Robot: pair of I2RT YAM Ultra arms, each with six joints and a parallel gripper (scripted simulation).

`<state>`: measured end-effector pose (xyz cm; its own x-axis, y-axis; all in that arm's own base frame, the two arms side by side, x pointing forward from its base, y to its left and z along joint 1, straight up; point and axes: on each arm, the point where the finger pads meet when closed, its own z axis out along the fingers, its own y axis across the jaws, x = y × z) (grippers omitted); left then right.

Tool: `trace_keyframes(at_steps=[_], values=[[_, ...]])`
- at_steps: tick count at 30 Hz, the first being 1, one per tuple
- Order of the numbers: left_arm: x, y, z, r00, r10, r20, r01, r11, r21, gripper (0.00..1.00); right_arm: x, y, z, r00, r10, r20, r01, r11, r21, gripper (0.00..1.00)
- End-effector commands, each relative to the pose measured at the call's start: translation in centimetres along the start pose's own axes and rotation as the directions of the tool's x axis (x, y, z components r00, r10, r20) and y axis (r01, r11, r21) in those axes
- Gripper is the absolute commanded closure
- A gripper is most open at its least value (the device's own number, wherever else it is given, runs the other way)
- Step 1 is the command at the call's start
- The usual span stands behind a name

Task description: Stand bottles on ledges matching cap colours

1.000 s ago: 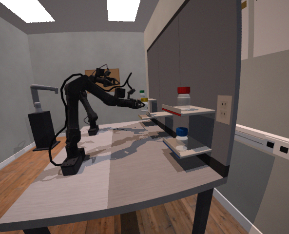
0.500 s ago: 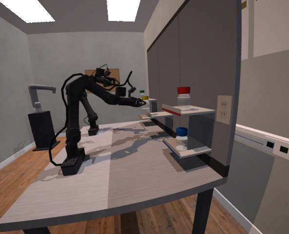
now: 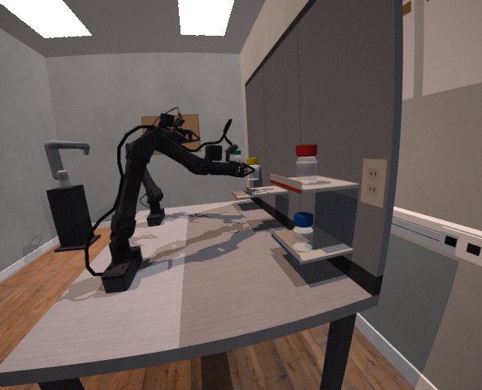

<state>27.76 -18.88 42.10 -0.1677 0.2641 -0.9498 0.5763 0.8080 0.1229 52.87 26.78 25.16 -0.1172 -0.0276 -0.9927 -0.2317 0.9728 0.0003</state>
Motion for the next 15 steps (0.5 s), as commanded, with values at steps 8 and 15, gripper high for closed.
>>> trace_keyframes(at_steps=[8, 15], values=[[0.07, 0.43, -0.71, 1.0, -0.007, 0.004, 0.007, 1.0, -0.011, 0.0, -4.07, -0.17, 1.65, 0.995, 0.032, 0.097, -0.031, 0.999, -0.004, 0.5], [0.07, 0.43, -0.71, 1.0, -0.007, 0.004, 0.007, 1.0, -0.011, 0.0, -4.82, -0.19, 1.44, 0.992, 0.038, 0.117, -0.038, 0.999, -0.004, 0.5]])
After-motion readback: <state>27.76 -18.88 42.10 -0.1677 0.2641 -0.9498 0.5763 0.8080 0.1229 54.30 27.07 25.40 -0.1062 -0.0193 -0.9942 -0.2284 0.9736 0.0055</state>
